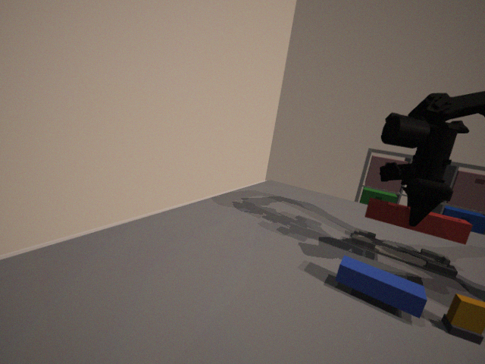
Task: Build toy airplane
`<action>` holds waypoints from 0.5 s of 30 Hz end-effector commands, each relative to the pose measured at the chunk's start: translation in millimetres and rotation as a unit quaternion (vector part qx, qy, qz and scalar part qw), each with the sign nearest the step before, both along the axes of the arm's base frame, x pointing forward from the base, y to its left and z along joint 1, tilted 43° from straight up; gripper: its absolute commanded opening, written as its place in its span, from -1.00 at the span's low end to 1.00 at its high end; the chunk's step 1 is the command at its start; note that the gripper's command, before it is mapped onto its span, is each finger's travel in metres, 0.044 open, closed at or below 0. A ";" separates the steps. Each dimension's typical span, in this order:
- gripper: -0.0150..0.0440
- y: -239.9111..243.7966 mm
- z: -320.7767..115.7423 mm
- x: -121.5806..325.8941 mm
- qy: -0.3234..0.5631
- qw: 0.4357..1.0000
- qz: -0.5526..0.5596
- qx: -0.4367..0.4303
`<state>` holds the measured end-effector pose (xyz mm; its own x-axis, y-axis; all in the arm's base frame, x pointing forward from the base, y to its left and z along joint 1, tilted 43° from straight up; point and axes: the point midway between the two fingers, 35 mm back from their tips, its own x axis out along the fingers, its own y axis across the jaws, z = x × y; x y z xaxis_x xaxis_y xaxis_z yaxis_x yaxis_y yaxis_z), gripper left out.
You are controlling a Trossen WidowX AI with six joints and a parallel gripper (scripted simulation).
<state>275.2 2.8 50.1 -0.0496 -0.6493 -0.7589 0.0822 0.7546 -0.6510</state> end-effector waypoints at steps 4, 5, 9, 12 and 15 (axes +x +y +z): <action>-0.49 -21.6 10.0 -0.4 -0.004 1.000 0.005 0.001; -0.49 -24.6 11.0 -0.6 -0.004 1.000 0.005 0.001; -0.49 -36.6 15.3 -1.6 -0.004 1.000 0.006 0.001; -0.49 -45.6 18.5 -2.7 -0.004 1.000 0.007 0.000; -0.49 -54.5 21.7 -4.2 -0.003 1.000 0.007 -0.001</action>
<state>273.3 -42.2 66.3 -0.0446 -0.6468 -0.7613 0.0781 0.7575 -0.6481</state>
